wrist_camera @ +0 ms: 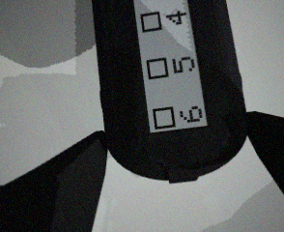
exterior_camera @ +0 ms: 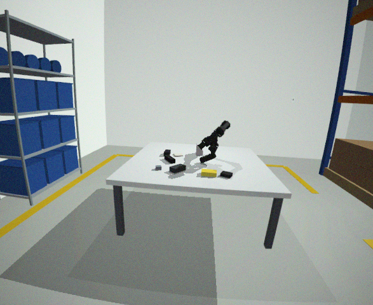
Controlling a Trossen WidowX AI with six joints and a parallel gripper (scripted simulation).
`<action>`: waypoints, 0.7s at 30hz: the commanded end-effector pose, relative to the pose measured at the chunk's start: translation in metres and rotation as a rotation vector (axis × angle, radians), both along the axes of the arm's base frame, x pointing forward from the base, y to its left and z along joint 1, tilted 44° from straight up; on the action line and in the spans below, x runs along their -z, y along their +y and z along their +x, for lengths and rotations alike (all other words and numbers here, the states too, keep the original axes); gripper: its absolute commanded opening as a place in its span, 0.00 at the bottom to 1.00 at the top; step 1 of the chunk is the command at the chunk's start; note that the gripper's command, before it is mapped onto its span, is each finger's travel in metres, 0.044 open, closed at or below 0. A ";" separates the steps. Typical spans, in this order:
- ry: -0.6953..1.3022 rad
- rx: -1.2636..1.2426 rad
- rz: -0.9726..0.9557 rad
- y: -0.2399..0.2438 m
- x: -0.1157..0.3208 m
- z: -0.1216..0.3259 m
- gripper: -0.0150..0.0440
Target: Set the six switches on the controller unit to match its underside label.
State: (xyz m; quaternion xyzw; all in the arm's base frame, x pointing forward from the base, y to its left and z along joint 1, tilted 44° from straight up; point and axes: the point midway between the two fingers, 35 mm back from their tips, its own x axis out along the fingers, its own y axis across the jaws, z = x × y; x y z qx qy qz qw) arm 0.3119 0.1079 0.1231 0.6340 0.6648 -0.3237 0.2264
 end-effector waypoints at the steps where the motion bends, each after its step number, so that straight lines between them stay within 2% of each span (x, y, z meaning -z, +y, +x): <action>1: -0.004 0.004 -0.009 -0.007 0.000 0.001 0.82; 21: -0.004 0.004 -0.011 -0.023 0.001 0.001 0.82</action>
